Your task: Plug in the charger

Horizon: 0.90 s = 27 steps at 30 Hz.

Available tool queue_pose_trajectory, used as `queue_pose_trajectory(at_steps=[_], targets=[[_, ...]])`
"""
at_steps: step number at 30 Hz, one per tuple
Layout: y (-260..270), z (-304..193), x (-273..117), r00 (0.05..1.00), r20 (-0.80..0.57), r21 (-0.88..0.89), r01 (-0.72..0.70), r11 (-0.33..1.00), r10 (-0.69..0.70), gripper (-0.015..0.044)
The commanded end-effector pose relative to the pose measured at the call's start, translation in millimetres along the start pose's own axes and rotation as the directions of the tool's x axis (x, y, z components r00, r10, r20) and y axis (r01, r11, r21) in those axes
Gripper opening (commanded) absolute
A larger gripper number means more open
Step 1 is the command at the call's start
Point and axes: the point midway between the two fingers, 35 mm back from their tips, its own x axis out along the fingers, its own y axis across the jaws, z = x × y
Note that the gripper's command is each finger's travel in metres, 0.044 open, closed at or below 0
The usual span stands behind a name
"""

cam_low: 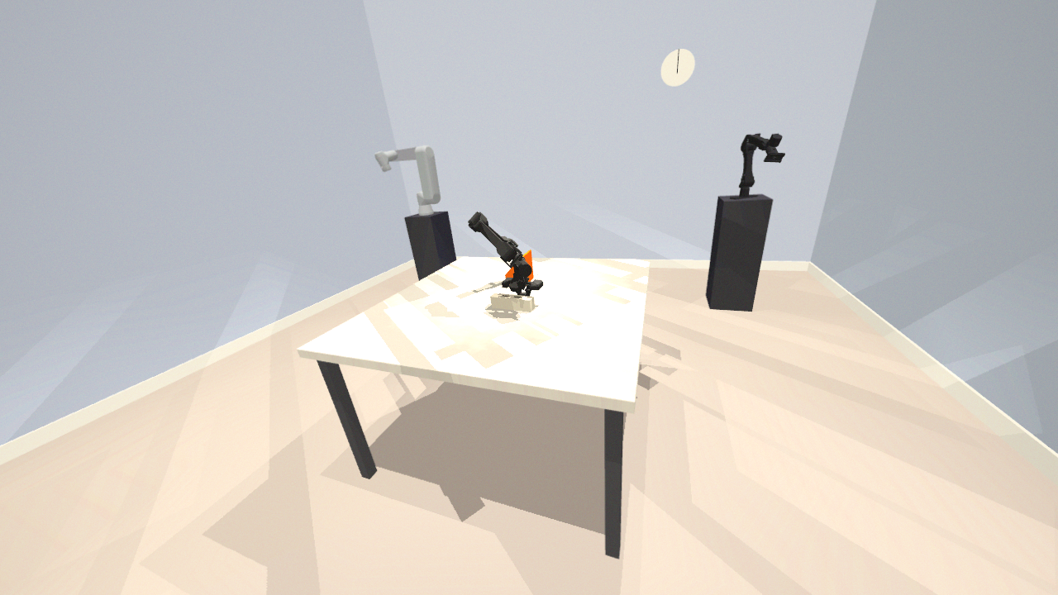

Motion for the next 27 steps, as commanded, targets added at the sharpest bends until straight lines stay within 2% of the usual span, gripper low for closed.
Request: queue_pose_trajectory(at_steps=[1,27], targets=[[0.2,2.8,-1.2,1.0,0.007,-0.003,0.002,1.0,-0.002,0.0],[0.2,5.1,-1.3,1.0,0.007,-0.003,0.002,1.0,-0.002,0.0]])
